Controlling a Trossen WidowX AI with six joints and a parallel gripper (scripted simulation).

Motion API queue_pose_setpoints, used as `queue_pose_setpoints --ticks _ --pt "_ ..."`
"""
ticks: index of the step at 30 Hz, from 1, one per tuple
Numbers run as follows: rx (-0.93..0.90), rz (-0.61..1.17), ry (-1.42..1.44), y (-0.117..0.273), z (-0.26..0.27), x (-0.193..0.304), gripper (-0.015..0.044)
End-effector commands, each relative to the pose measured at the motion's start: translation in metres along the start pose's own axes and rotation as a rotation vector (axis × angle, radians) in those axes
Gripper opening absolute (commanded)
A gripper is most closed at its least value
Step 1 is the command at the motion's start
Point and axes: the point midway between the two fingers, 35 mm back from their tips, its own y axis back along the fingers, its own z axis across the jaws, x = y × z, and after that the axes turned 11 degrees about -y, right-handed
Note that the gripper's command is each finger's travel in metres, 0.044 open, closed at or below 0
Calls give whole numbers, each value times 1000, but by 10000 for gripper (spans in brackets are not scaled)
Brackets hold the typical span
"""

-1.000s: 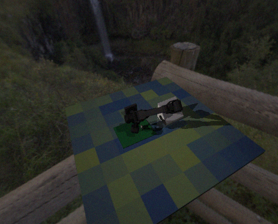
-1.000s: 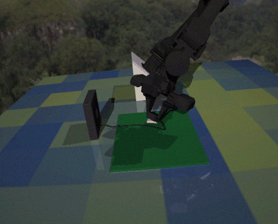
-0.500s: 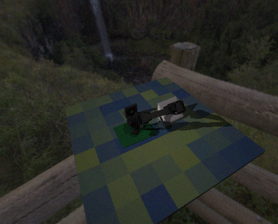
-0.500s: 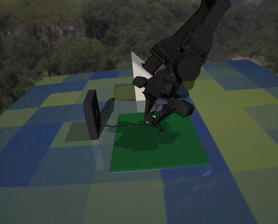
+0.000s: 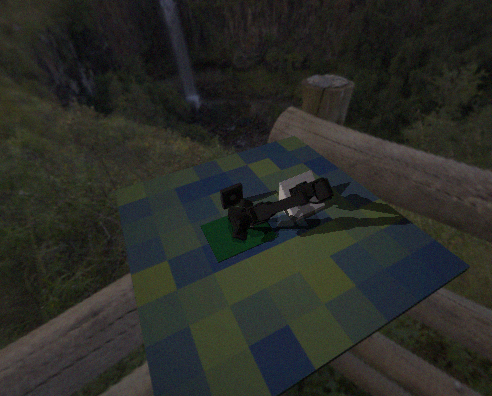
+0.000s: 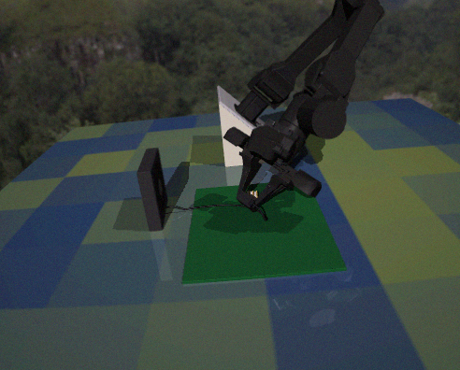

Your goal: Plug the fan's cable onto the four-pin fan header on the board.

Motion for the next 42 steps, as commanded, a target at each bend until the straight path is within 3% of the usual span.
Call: queue_pose_setpoints --ticks 1,42 --pt "-1 -54 -10 0 0 1 0" --pt "-167 -490 -150 20 8 9 0"
